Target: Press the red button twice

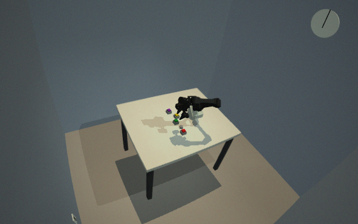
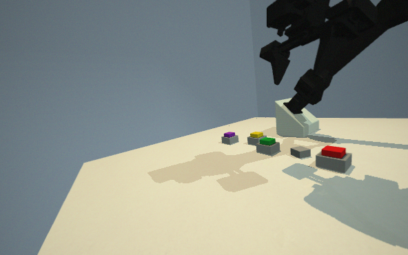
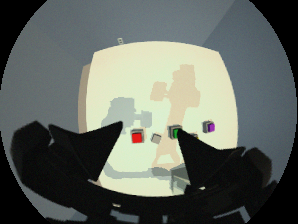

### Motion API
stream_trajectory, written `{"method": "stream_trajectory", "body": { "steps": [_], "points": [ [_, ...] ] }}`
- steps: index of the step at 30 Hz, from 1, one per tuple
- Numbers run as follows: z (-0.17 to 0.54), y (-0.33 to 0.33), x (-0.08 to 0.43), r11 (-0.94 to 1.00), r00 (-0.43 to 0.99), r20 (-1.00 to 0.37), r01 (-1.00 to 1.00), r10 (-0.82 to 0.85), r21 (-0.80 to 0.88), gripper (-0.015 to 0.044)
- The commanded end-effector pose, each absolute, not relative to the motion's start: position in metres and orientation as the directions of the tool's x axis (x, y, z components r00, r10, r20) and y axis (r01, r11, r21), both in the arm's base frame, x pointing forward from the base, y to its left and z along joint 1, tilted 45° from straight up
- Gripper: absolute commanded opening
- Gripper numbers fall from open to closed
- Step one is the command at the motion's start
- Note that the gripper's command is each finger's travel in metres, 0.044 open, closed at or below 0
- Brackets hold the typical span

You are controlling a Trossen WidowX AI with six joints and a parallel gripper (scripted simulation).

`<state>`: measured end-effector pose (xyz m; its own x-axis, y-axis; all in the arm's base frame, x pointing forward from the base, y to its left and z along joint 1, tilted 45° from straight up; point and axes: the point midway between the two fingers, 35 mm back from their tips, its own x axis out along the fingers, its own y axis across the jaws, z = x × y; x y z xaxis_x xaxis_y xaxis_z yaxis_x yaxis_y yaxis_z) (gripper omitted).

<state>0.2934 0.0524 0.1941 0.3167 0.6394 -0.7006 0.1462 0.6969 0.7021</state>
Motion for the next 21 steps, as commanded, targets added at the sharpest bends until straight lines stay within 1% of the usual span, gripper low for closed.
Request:
{"method": "stream_trajectory", "body": {
  "steps": [1, 4, 13, 15, 19, 21],
  "points": [
    [0.184, 0.111, 0.253, 0.709, 0.007, -0.710, -0.041, 0.704, 0.704, 0.0400],
    [0.183, 0.123, 0.240, 0.701, -0.070, -0.706, -0.088, 0.704, 0.708, 0.0400],
    [0.183, 0.124, 0.240, 0.700, -0.074, -0.706, -0.090, 0.704, 0.708, 0.0400],
    [0.175, 0.131, 0.240, 0.702, -0.074, -0.707, -0.091, 0.703, 0.707, 0.0348],
    [0.142, 0.166, 0.235, 0.699, -0.074, -0.705, -0.091, 0.706, 0.710, 0.0242],
    [0.140, 0.168, 0.235, 0.698, -0.074, -0.704, -0.091, 0.706, 0.710, 0.0190]
  ]
}}
